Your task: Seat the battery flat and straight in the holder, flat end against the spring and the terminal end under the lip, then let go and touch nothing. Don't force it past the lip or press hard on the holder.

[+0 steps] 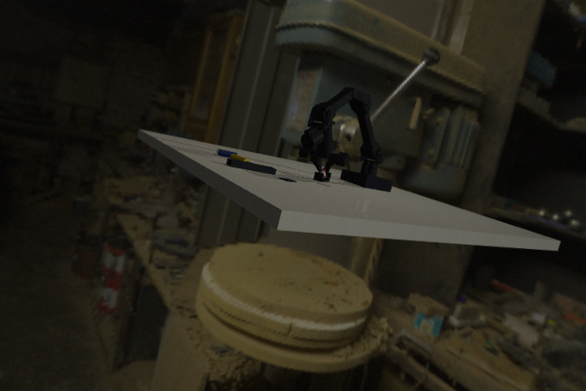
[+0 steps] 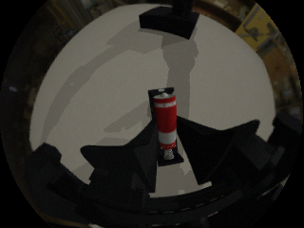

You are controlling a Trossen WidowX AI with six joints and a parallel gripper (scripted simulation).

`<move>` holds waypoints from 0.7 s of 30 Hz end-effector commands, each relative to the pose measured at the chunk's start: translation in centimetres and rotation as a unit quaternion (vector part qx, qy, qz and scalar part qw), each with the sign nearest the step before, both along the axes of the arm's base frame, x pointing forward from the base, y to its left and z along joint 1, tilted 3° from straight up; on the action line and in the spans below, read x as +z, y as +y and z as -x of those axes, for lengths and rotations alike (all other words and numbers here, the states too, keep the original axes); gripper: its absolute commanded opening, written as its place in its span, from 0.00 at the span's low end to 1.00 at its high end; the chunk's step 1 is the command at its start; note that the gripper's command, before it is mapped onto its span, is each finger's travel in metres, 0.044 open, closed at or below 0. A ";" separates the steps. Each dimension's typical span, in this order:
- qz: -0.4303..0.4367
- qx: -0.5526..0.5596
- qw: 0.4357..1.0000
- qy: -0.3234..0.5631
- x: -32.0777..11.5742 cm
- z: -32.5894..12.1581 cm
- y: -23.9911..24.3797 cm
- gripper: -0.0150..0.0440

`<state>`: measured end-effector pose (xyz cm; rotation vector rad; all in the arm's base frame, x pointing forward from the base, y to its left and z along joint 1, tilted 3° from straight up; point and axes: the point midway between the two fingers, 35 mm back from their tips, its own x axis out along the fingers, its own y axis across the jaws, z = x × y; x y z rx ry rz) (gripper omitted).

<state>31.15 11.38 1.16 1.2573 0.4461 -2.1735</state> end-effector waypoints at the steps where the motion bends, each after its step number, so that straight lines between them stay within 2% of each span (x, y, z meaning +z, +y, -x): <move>1: -0.002 -0.004 1.000 -0.003 0.0 -0.3 0.3 0.39; 21: -0.003 -0.004 1.000 -0.002 0.0 -1.1 1.0 0.39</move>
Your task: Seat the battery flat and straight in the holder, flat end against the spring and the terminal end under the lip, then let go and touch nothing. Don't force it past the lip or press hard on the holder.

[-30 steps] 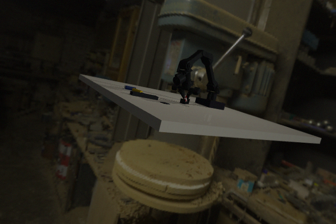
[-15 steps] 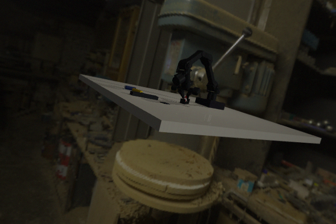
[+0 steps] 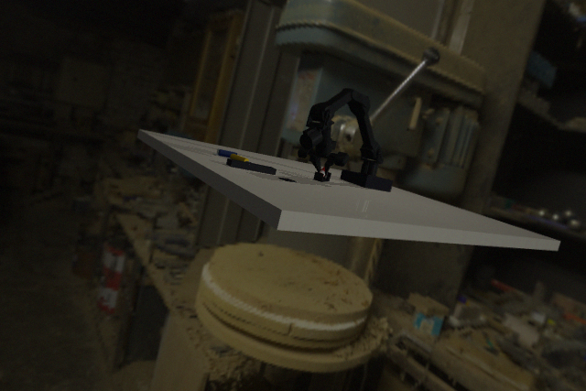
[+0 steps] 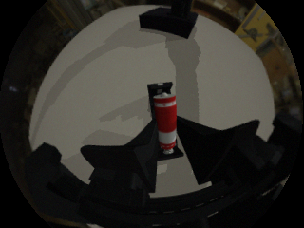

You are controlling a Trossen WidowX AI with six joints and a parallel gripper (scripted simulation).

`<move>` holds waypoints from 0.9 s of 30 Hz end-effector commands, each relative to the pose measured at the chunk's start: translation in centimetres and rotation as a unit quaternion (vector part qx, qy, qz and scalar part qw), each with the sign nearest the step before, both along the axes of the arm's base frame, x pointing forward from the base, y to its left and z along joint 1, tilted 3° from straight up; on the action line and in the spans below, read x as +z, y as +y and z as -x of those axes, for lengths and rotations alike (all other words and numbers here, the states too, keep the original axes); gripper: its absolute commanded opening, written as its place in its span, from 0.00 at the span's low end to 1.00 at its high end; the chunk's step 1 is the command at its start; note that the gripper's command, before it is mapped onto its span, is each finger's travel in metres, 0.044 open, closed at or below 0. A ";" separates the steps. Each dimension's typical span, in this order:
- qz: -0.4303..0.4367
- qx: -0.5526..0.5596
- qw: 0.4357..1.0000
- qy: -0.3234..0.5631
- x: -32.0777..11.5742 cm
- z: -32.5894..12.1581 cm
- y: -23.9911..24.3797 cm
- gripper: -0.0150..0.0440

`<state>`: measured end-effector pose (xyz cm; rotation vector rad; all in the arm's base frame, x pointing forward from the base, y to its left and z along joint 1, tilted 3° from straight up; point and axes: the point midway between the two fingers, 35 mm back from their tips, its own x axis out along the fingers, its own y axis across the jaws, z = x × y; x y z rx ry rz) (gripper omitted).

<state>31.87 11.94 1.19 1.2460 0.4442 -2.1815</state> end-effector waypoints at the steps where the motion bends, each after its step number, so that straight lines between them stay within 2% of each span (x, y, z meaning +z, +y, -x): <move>1: -0.006 -0.004 1.000 -0.007 -0.1 -0.4 0.4 0.39; 27: -0.046 -0.005 0.998 -0.048 -0.5 -0.3 0.1 0.39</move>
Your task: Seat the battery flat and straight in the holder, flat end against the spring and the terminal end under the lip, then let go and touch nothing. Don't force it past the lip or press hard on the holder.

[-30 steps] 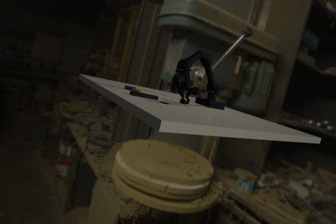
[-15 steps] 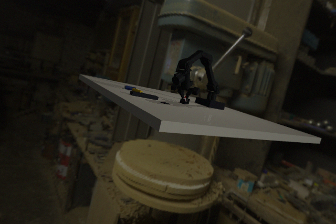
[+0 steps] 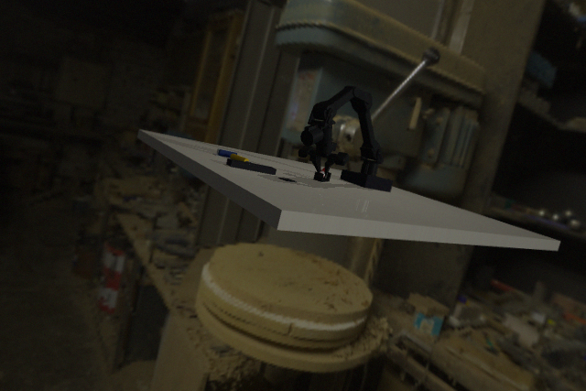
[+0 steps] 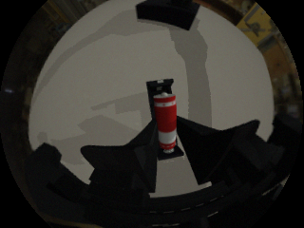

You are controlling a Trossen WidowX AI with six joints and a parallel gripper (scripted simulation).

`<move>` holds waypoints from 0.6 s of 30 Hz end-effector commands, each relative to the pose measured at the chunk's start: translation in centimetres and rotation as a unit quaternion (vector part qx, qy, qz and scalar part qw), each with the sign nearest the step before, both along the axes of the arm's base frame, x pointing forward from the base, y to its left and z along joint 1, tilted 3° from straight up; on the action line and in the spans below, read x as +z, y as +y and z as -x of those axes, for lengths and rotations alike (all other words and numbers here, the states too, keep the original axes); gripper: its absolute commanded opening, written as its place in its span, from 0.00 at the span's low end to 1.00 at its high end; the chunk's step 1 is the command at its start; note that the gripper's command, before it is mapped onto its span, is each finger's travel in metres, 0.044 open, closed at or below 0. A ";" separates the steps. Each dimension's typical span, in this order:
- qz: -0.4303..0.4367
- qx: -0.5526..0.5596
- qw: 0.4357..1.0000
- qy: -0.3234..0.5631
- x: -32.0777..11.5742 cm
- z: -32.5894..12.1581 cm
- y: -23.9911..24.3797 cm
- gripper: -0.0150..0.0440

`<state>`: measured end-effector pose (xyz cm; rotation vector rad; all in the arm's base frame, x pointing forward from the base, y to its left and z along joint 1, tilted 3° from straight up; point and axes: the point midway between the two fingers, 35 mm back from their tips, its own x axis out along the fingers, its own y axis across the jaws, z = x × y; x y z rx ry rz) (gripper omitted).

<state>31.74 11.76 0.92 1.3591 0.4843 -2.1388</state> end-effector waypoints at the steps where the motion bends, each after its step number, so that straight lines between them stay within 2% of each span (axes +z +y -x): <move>1: -0.015 0.000 1.000 -0.015 -0.2 -0.4 0.3 0.39; 18: -0.042 0.001 0.998 -0.043 -0.4 -0.2 0.1 0.39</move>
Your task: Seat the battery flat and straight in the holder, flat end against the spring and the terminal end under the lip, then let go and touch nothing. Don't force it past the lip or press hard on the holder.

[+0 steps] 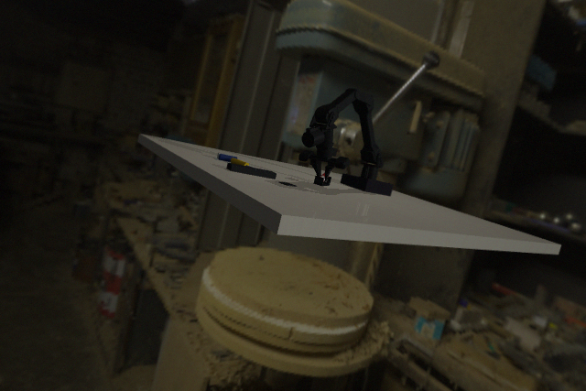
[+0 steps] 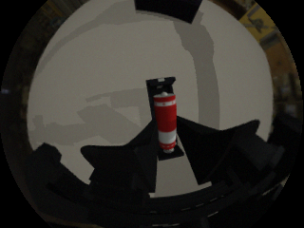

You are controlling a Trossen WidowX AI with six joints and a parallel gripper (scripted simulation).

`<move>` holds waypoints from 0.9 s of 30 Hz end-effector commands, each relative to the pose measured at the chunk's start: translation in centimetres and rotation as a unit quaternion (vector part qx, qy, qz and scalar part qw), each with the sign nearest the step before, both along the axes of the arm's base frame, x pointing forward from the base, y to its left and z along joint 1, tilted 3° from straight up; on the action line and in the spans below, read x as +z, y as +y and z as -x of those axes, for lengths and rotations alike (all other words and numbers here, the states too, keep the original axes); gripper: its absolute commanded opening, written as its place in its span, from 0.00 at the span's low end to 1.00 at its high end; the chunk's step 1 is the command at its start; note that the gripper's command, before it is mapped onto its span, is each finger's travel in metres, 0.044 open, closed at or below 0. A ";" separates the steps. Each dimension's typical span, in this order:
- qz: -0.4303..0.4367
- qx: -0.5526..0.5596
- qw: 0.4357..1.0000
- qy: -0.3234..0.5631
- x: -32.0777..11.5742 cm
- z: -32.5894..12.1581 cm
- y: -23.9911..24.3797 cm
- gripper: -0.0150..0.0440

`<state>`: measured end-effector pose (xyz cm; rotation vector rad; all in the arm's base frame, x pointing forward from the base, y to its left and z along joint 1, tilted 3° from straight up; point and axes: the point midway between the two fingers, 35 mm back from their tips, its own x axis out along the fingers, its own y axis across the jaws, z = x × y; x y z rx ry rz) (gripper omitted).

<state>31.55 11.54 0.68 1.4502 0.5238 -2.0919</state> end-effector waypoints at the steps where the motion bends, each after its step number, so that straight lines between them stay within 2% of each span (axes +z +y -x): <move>1: -0.015 0.001 1.000 -0.015 -0.2 -0.4 0.3 0.39; 27: -0.055 0.004 0.997 -0.059 -0.5 -0.1 0.0 0.39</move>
